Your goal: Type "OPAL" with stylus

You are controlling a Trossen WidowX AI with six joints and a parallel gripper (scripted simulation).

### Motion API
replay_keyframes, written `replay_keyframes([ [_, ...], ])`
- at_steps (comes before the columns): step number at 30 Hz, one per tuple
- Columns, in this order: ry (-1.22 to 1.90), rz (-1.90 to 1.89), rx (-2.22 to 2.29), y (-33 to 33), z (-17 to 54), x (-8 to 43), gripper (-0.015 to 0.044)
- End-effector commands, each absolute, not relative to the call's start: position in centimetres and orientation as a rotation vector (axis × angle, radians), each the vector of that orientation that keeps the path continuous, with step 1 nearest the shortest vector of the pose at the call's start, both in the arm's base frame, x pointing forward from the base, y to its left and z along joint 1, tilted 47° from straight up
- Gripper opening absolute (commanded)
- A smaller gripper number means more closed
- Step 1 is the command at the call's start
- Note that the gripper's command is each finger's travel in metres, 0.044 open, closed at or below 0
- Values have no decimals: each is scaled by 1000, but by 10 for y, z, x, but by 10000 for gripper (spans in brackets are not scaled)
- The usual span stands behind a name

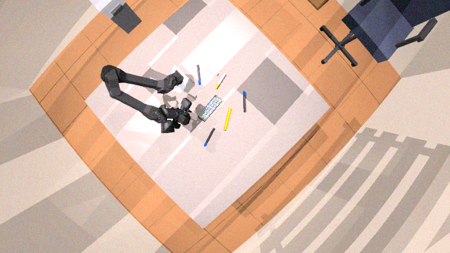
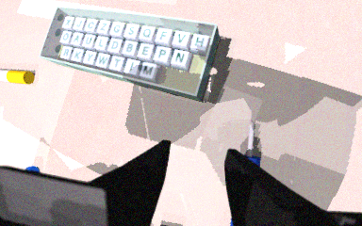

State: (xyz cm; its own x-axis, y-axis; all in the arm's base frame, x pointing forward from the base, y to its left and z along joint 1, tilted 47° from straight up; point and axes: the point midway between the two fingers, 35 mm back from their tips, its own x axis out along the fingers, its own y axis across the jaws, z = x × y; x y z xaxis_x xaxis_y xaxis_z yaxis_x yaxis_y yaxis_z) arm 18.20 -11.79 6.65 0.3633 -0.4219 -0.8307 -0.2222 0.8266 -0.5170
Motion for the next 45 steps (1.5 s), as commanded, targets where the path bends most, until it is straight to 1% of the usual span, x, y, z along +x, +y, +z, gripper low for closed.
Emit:
replay_keyframes([
  [1, 1068, -198, -881, -144, 86, 156, 150],
  [45, 1069, -198, -882, -162, 70, 154, 150],
])
